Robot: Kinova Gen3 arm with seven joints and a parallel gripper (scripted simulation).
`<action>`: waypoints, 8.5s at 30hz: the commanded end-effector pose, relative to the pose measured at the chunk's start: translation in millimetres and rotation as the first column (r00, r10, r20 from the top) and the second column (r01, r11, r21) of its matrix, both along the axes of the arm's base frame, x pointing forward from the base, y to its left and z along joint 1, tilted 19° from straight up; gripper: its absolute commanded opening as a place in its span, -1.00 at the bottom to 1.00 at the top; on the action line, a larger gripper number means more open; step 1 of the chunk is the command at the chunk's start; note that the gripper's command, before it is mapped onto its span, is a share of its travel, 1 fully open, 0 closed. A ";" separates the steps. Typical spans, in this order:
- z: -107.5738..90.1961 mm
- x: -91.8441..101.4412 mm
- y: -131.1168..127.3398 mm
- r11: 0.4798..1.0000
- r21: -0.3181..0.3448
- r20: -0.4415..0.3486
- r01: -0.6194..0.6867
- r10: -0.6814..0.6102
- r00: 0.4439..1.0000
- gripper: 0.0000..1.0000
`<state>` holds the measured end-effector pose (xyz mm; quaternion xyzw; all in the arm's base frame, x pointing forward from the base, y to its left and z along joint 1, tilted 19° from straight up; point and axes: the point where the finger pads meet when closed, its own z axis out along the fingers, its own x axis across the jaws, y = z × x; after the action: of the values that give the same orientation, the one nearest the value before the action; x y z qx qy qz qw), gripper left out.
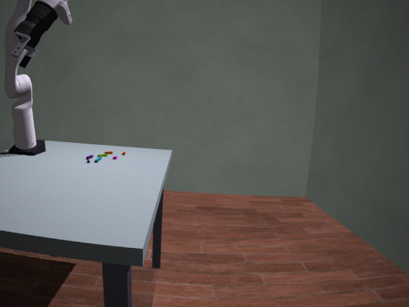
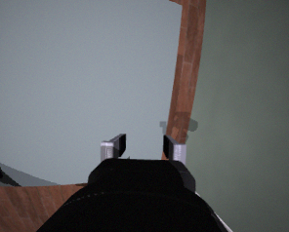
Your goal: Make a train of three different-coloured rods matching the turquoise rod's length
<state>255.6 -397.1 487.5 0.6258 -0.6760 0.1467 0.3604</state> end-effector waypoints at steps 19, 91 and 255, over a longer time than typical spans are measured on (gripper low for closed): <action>0.6 0.2 0.2 1.000 -0.001 0.001 -0.001 0.001 1.000 1.00; -398.4 35.7 282.7 0.612 0.469 0.091 -0.637 0.684 0.724 1.00; -425.9 38.0 358.5 0.073 0.655 -0.024 -0.752 0.997 0.075 1.00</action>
<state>293.2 -38.8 61.2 0.9859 -0.0175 0.0069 0.1663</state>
